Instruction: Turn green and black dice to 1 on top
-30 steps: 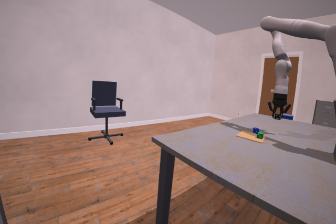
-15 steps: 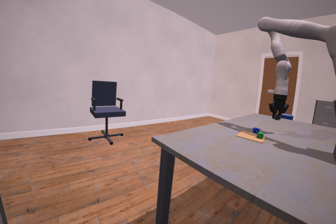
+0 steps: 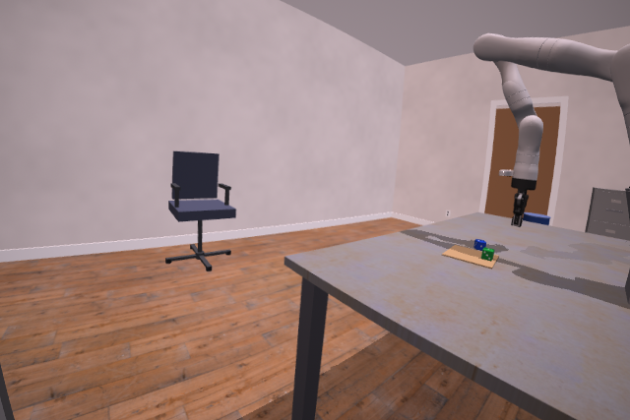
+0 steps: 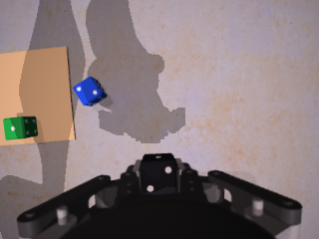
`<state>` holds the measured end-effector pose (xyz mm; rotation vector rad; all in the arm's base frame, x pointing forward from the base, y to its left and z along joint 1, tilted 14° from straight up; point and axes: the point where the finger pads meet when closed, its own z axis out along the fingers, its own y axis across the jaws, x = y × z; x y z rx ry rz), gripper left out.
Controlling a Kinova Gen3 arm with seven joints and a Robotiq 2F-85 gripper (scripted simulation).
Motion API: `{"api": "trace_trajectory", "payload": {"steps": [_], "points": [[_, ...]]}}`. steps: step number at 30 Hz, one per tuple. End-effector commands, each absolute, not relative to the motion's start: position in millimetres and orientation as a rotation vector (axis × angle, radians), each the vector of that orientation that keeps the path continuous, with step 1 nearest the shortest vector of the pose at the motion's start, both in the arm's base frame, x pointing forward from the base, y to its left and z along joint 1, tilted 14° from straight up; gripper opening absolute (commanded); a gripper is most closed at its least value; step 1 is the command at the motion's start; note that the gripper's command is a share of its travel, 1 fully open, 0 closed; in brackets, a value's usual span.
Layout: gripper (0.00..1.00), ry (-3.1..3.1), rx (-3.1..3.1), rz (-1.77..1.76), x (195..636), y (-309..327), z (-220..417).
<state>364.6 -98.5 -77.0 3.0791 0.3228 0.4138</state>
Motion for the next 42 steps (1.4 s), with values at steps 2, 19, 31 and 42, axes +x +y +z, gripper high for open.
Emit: {"api": "trace_trajectory", "payload": {"steps": [2,19,31,42], "points": [[0.26,0.52,3.042,0.401,365.4,-90.9,-79.0],[0.26,1.132,2.836,0.364,364.1,-85.4,-79.7],[0.26,1.143,2.833,0.376,364.0,-85.3,-80.0],[0.26,1.159,2.844,0.489,363.7,-85.2,-80.8]]}}
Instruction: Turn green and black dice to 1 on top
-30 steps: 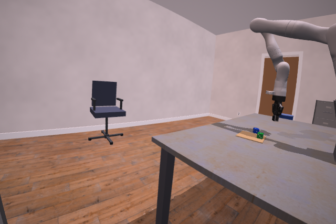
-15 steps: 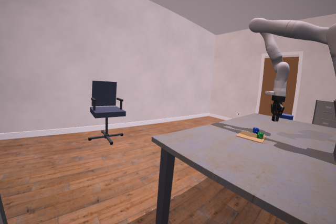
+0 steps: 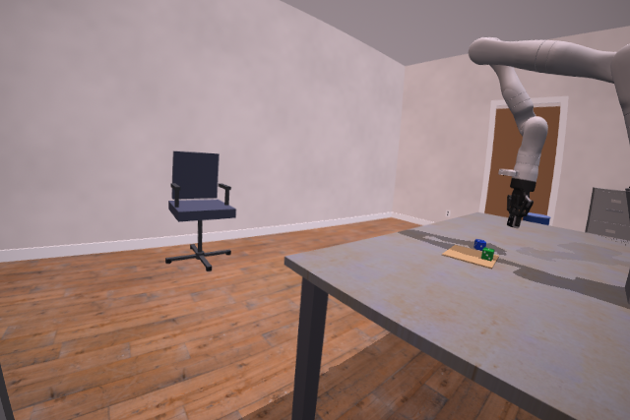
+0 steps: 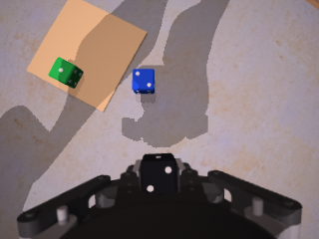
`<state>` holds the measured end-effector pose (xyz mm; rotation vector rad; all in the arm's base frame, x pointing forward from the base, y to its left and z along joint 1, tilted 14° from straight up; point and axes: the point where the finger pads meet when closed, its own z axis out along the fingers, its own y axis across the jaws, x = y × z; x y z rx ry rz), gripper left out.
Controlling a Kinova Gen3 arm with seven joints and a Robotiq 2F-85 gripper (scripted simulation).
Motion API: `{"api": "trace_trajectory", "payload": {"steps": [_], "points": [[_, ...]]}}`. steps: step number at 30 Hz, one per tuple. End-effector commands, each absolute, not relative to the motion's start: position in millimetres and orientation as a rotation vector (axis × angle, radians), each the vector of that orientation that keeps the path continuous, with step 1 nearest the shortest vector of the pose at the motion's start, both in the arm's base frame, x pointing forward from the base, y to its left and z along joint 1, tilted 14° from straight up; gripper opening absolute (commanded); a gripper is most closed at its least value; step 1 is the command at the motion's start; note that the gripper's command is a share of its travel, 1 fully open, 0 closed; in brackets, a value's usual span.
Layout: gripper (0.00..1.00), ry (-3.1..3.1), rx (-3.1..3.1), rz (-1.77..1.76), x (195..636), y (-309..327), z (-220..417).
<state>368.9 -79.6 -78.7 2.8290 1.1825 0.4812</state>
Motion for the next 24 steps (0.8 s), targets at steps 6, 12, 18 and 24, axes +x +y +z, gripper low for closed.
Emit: {"api": "trace_trajectory", "payload": {"steps": [6,12,18,24], "points": [[0.26,1.176,2.848,0.648,363.5,-85.6,-81.2],[0.26,1.186,2.845,0.798,363.2,-85.9,-81.2],[0.26,1.204,2.818,1.117,362.7,-86.5,-82.3],[0.26,1.206,2.749,1.474,362.4,-87.1,-82.9]]}}
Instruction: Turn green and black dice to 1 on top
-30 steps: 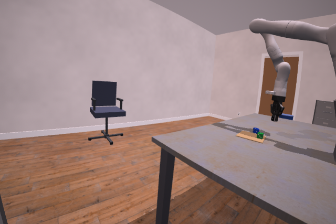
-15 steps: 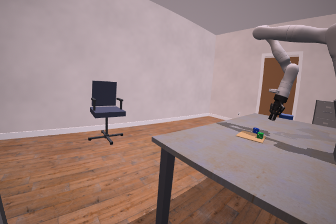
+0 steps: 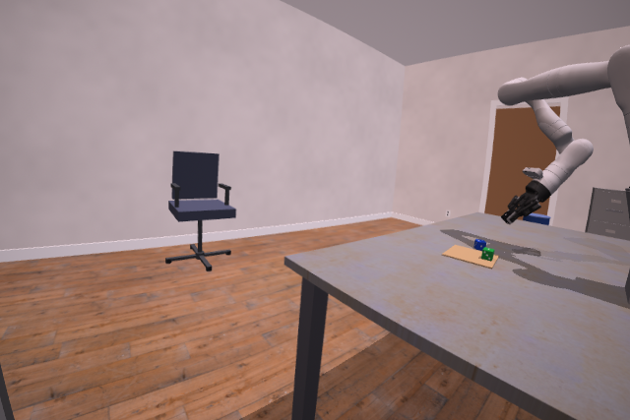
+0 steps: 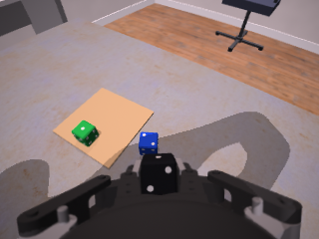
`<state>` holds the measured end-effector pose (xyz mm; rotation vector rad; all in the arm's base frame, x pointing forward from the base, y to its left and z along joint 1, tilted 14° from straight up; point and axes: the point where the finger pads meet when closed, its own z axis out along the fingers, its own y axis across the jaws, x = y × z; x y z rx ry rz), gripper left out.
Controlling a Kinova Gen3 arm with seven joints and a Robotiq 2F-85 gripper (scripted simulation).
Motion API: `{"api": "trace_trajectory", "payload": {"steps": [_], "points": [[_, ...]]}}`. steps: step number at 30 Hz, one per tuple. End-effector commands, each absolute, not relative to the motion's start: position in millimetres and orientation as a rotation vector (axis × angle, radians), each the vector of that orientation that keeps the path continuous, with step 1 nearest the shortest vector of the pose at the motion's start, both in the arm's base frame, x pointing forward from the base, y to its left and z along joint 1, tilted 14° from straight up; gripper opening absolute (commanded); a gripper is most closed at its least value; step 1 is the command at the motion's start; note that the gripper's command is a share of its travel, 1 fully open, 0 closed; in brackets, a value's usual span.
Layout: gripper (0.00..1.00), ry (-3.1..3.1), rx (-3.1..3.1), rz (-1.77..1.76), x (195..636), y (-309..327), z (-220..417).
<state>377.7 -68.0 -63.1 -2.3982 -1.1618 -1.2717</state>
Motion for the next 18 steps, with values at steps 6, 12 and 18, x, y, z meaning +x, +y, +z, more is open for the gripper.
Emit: {"api": "trace_trajectory", "payload": {"steps": [6,12,18], "points": [[0.26,-1.024,-2.295,-1.432,362.0,-87.5,-83.3],[0.26,-0.98,-2.153,-1.574,361.7,-87.9,-83.7],[0.26,-0.959,-2.086,-1.635,360.9,-88.2,-83.8]]}}
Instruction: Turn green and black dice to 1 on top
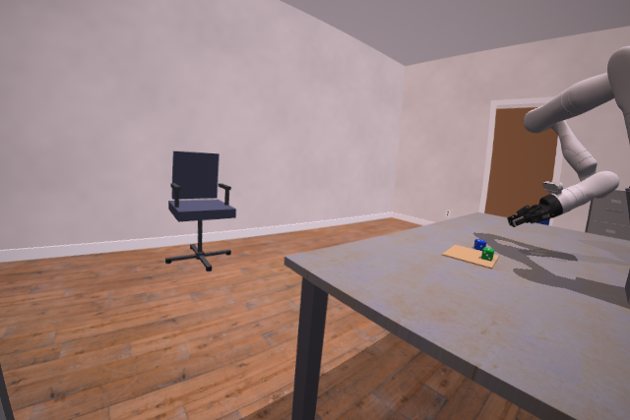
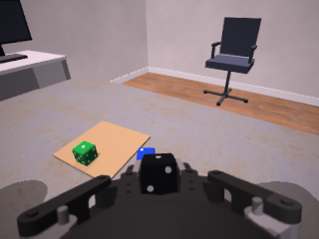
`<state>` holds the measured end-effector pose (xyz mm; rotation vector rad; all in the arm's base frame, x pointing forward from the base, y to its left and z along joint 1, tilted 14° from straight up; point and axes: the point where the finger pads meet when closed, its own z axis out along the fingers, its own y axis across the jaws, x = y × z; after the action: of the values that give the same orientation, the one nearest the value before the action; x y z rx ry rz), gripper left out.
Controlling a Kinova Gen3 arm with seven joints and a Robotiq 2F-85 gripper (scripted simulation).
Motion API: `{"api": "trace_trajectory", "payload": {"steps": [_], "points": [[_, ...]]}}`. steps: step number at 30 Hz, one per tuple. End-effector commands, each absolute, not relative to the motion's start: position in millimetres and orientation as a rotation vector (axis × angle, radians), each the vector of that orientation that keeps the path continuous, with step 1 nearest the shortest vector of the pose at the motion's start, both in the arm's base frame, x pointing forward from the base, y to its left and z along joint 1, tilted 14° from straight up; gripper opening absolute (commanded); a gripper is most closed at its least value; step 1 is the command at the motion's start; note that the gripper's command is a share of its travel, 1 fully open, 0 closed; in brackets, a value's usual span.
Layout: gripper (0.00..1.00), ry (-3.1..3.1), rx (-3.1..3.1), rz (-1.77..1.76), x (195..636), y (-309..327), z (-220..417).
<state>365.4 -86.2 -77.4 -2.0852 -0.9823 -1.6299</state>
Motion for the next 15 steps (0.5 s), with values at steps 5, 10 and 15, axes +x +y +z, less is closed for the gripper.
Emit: {"api": "trace_trajectory", "payload": {"steps": [5,10,15], "points": [[0.26,-0.957,-2.079,-1.642,360.7,-88.2,-83.8],[0.26,-0.957,-2.078,-1.642,360.8,-88.2,-84.1],[0.26,-0.957,-2.078,-1.642,362.1,-88.1,-89.2]]}}
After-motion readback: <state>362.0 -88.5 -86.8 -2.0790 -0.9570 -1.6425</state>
